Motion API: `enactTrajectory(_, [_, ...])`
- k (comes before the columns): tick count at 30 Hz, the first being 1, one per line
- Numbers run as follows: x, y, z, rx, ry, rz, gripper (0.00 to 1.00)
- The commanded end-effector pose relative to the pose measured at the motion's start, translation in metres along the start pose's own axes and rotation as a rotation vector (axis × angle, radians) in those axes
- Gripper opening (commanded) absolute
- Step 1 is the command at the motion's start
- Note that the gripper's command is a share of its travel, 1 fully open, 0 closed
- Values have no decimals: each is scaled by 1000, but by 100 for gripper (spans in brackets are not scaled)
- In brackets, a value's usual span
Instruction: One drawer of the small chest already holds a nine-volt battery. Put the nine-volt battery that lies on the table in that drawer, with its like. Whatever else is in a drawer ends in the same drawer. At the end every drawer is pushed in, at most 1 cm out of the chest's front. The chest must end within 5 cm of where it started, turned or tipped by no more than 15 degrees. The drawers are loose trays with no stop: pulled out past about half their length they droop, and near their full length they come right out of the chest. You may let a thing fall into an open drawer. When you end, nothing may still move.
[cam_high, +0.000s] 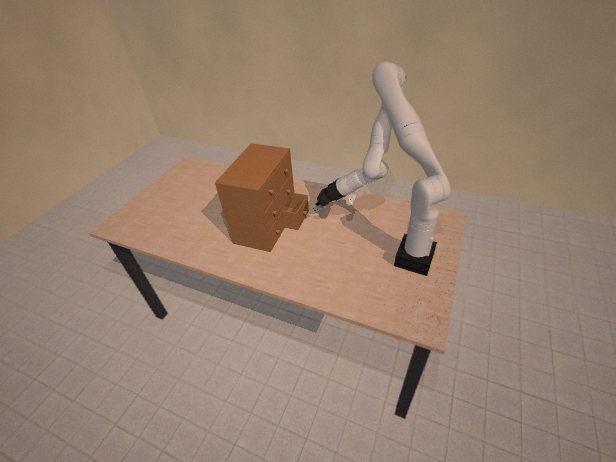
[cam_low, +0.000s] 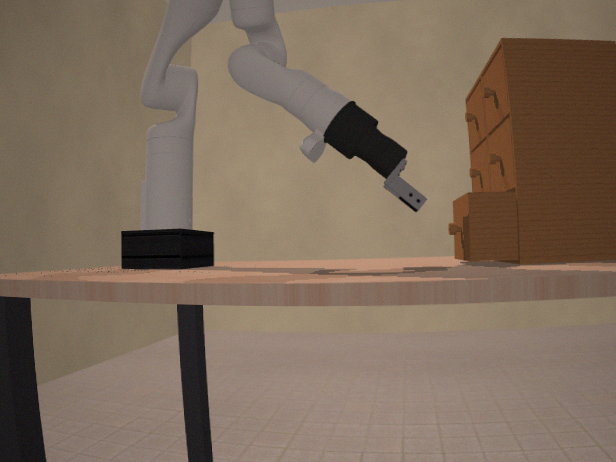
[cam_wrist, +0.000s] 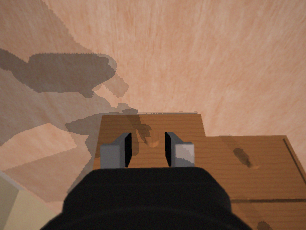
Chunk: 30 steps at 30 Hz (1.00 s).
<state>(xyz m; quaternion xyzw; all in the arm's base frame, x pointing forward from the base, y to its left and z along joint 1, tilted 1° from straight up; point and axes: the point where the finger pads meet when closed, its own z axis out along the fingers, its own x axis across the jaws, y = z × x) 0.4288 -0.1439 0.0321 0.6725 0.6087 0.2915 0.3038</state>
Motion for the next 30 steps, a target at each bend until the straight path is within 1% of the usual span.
enactTrajectory(1, [4, -3, 2, 0, 4, 2, 67])
enactTrajectory(4, [4, -4, 4, -6, 0, 1, 67])
enactTrajectory(12, [4, -13, 23, -6, 0, 1, 67])
enactTrajectory(14, [4, -13, 23, -6, 0, 1, 67])
enactTrajectory(22, [4, -18, 35, -6, 0, 1, 67])
enactTrajectory(30, [4, -20, 38, -6, 0, 1, 67])
